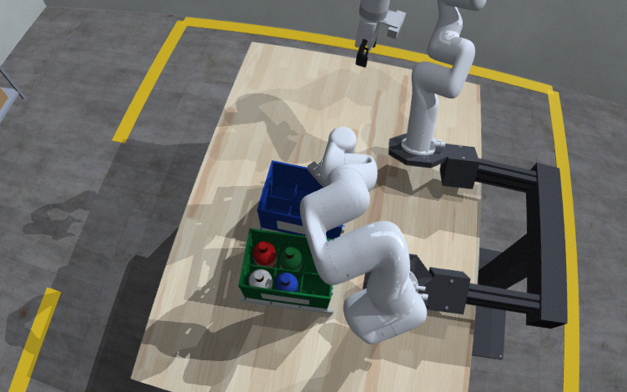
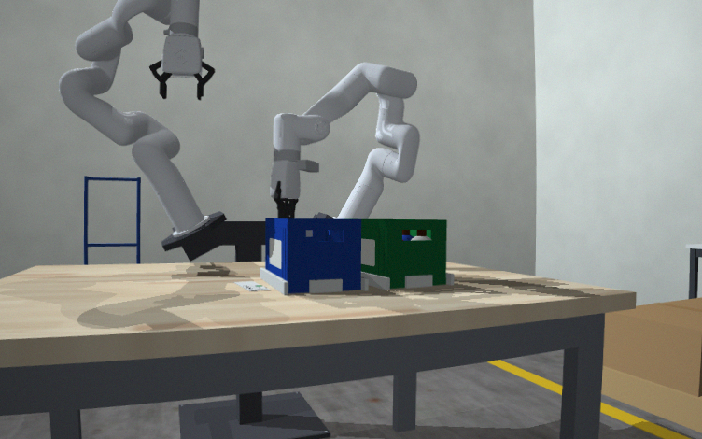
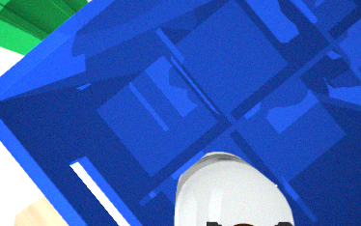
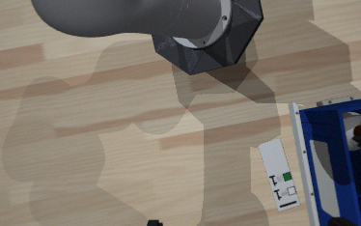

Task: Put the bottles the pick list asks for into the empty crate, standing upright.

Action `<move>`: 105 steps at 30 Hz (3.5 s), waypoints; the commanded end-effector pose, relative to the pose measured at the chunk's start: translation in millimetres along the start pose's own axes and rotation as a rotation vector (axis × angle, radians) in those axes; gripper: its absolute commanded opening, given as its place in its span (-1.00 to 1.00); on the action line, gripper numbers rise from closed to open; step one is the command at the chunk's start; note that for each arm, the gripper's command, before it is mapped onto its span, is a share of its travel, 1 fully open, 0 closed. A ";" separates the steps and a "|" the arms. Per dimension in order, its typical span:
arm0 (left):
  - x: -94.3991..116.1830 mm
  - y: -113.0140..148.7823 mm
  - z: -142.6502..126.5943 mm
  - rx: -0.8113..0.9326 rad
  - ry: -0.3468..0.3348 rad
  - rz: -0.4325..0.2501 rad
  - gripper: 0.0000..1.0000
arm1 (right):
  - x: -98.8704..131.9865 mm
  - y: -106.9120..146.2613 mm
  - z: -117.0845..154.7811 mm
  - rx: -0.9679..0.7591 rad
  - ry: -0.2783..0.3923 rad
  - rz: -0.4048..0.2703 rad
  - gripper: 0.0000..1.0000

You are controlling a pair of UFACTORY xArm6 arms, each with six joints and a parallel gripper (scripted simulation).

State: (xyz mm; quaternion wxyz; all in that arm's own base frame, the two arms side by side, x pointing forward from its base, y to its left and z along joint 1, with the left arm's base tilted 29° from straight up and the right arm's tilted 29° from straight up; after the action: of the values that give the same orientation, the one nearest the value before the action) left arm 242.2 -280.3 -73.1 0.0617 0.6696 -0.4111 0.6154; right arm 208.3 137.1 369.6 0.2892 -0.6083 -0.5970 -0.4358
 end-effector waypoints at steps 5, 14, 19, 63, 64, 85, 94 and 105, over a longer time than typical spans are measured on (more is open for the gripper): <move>-2.2 0.4 1.8 0.001 0.005 -0.002 -1.00 | 0.8 0.3 0.1 -0.001 0.002 -0.001 1.00; -5.7 0.4 1.8 0.001 0.005 -0.002 -1.00 | 0.8 0.3 0.1 -0.001 0.002 -0.001 1.00; -8.2 0.4 1.8 0.001 0.005 -0.002 -1.00 | 0.8 0.3 0.1 -0.001 0.002 -0.001 1.00; -19.2 0.4 1.8 0.001 0.005 -0.002 0.31 | 0.8 0.3 0.1 -0.001 0.002 -0.001 1.00; -19.2 0.4 1.8 0.001 0.005 -0.002 0.31 | 0.8 0.3 0.1 -0.001 0.002 -0.001 1.00; -5.8 0.4 1.8 0.001 0.005 -0.002 0.31 | 0.8 0.3 0.1 -0.001 0.002 -0.001 1.00; 12.9 0.4 1.7 0.001 0.005 -0.002 0.31 | 0.8 0.3 0.1 -0.001 0.002 -0.001 1.00; 42.3 0.4 1.6 0.001 0.005 -0.002 0.31 | 0.8 0.3 0.1 -0.001 0.002 -0.001 1.00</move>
State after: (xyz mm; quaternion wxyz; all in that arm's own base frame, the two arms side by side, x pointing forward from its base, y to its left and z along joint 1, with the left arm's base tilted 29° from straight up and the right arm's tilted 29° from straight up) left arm 239.4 -295.4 -45.9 0.0621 0.6694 -0.4108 0.6158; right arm 208.3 137.1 369.6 0.2892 -0.6083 -0.5970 -0.4358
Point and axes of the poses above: on each arm, the point where the finger pads meet when closed, its own x axis back along the fingers, its own z axis across the jaws, y = z × x, the point moved 1 cm from there along x, back along the fingers, and after that the axes turned 2 degrees about x, right-handed, at the moved point
